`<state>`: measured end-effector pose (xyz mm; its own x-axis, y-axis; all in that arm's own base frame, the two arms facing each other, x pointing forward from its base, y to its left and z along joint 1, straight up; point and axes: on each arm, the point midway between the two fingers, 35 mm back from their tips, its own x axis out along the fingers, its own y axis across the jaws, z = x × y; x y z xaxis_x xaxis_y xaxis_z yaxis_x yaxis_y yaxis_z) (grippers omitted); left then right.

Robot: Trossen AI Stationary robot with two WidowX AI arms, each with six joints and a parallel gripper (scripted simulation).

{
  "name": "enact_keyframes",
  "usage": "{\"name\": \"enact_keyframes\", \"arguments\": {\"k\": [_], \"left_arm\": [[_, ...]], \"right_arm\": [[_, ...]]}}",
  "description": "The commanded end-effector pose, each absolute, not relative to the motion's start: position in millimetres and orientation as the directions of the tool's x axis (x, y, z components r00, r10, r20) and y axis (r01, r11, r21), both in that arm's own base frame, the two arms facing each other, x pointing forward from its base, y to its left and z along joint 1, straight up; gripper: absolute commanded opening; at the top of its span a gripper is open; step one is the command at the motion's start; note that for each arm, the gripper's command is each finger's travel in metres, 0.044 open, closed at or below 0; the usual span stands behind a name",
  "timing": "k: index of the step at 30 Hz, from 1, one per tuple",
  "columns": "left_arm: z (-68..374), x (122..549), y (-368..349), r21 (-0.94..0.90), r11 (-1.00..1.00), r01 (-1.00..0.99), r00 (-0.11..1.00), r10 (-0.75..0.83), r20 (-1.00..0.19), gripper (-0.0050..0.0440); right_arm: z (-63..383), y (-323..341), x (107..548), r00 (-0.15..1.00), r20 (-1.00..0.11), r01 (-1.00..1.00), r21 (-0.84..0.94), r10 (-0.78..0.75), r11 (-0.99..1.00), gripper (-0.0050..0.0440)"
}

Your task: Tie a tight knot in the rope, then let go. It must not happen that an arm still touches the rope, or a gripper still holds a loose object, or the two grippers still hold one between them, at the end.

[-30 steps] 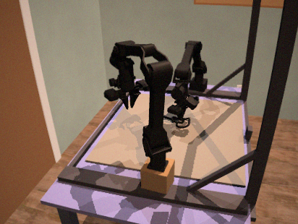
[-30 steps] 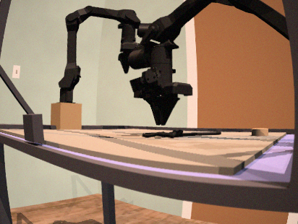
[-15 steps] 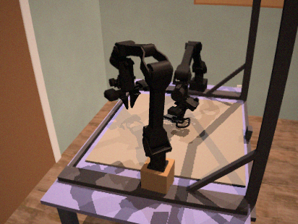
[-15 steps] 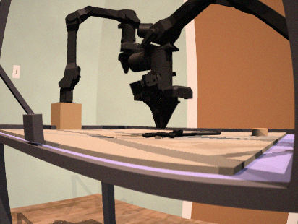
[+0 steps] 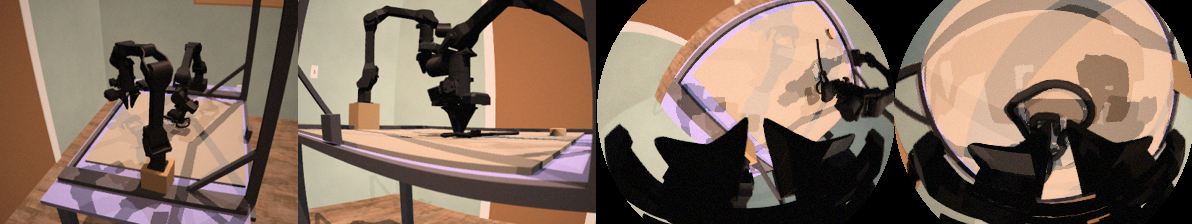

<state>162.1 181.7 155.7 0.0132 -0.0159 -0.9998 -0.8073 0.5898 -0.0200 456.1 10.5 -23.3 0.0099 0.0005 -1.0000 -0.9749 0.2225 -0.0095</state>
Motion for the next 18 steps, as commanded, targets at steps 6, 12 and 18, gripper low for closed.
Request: {"name": "enact_keyframes", "arguments": {"k": [6,12,18], "left_arm": [[160.3,162.5,181.9,-0.023,0.593,-0.805,0.026,-0.004,-1.0,0.0085],[160.3,162.5,181.9,-0.023,0.593,-0.805,0.026,-0.004,-1.0,0.0085],[160.3,162.5,181.9,-0.023,0.593,-0.805,0.026,-0.004,-1.0,0.0085]], "right_arm": [[-16.6,10.8,459.4,0.032,-0.999,-0.974,-0.031,0.001,0.224,0.0085],[-16.6,10.8,459.4,0.032,-0.999,-0.974,-0.031,0.001,0.224,0.0045],[-16.6,10.8,459.4,0.032,-0.999,-0.974,-0.031,0.001,0.224,0.002]]}}
